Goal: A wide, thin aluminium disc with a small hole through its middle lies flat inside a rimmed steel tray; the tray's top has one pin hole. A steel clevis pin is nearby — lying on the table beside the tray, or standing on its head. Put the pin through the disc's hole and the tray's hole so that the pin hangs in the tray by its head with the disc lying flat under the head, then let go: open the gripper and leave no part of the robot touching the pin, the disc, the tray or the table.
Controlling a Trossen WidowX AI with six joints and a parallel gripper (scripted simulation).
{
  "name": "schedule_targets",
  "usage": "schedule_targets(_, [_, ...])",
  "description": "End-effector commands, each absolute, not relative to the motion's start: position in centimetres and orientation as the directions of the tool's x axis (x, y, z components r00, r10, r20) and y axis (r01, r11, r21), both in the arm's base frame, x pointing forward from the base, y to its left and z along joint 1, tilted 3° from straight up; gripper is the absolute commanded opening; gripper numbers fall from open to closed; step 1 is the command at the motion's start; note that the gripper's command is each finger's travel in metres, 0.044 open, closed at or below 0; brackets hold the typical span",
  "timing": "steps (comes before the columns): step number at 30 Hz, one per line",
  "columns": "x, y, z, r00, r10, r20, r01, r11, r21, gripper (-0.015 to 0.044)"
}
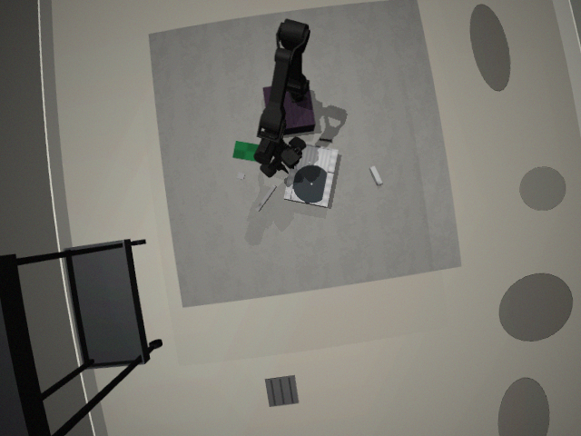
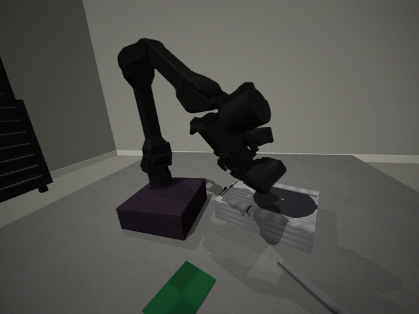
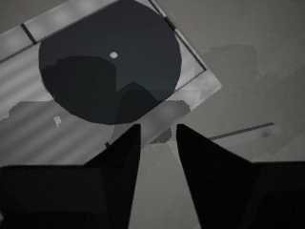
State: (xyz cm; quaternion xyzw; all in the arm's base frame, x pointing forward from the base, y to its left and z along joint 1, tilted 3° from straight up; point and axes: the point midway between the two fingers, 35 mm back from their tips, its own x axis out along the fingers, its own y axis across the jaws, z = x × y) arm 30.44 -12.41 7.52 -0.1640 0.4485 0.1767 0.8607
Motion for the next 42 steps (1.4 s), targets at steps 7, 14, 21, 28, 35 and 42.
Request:
schedule_targets(7, [27.9, 0.1, 4.3, 0.218, 0.198, -0.956, -0.709, 0.705, -0.015, 0.0120])
schedule_targets(14, [23.2, 6.3, 2.9, 0.027, 0.077, -0.997, -0.857, 0.516, 0.016, 0.0120])
schedule_targets(21, [20.8, 8.5, 2.5, -0.027, -0.019, -0.999, -0.915, 0.404, 0.017, 0.0120])
schedule_targets(28, [20.9, 8.5, 2.2, -0.027, -0.019, -0.999, -0.915, 0.404, 0.017, 0.0120])
schedule_targets(35, [21.0, 8.5, 1.3, -0.027, -0.019, -0.999, -0.915, 0.404, 0.017, 0.0120])
schedule_targets(42, [21.0, 8.5, 0.1, -0.027, -0.019, -0.999, -0.915, 0.404, 0.017, 0.0120])
